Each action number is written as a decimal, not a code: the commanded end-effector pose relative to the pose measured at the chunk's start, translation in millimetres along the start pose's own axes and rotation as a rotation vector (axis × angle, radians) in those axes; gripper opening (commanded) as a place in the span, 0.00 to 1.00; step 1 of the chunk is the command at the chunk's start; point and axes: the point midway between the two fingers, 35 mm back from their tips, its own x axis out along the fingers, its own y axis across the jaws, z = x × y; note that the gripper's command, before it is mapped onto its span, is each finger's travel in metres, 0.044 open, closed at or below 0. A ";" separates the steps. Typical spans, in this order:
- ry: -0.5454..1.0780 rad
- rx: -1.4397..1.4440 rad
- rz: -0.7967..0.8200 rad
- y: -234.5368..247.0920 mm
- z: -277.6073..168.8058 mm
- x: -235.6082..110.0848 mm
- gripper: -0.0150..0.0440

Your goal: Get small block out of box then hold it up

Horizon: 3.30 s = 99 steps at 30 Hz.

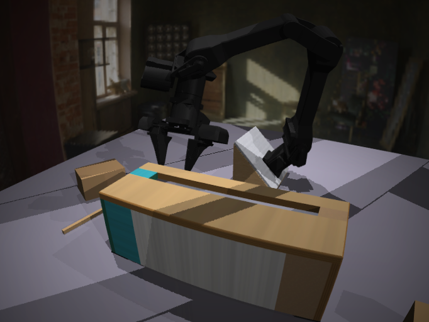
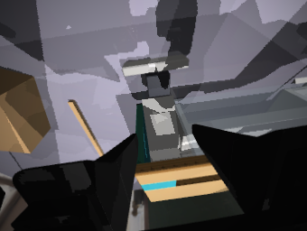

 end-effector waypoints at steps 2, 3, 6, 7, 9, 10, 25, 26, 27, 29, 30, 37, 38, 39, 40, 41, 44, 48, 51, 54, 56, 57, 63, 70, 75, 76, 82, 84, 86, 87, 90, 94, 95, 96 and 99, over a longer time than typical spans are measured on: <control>-0.002 0.009 -0.012 -8.9 17.7 30.1 0.74; -0.002 0.009 -0.012 -8.9 17.7 30.1 0.74; -0.002 0.009 -0.012 -8.6 18.4 32.3 0.74; -0.002 0.009 -0.012 -8.4 18.8 33.9 0.74; -0.002 0.009 -0.012 -8.0 19.8 37.0 0.74; -0.002 0.009 -0.012 -7.8 20.3 38.5 0.74; -0.001 0.009 -0.012 -6.2 28.8 61.3 0.74; -0.001 0.009 -0.012 -6.1 29.4 62.8 0.74; -0.001 0.009 -0.012 -6.1 30.1 64.3 0.74; -0.001 0.009 -0.012 -6.1 31.3 67.2 0.74; -0.001 0.009 -0.012 -6.1 32.0 68.7 0.74; -0.001 0.009 -0.013 -6.4 36.6 78.6 0.74; -0.001 0.009 -0.013 -6.5 37.3 80.0 0.74; -0.001 0.009 -0.014 -6.5 38.0 81.4 0.74; -0.001 0.009 -0.014 -6.6 38.6 82.8 0.74; -0.001 0.009 -0.014 -6.7 39.3 84.2 0.74; -0.001 0.009 -0.014 -6.9 40.3 86.1 0.74; -0.001 0.009 -0.014 -6.9 40.3 86.1 0.56; -0.001 0.009 -0.014 -6.9 40.3 86.1 0.43; -0.001 0.009 -0.014 -6.9 40.3 86.1 0.39; -0.001 0.009 -0.014 -6.4 38.6 83.1 0.30; -0.001 0.009 -0.013 -5.8 36.5 79.2 0.26; -0.003 0.006 -0.009 -3.8 21.8 48.0 0.25; -0.003 0.010 -0.006 -4.5 14.3 27.6 0.25; 0.008 0.154 0.069 0.3 6.7 -0.9 0.25; 0.012 0.188 0.086 1.1 5.3 -7.6 0.25; 0.047 0.399 0.188 3.6 -0.4 -49.2 0.25; 0.063 0.470 0.222 3.4 -1.1 -63.4 0.25; 0.075 0.517 0.243 3.0 -1.3 -72.6 0.25; 0.076 0.523 0.246 3.0 -1.4 -73.8 0.25; 0.076 0.523 0.246 3.0 -1.4 -73.8 0.25; 0.076 0.523 0.246 3.0 -1.4 -73.8 0.25; 0.076 0.523 0.246 3.0 -1.4 -73.8 0.25; 0.076 0.523 0.246 3.0 -1.4 -73.8 0.25; 0.076 0.523 0.246 3.0 -1.4 -73.8 0.25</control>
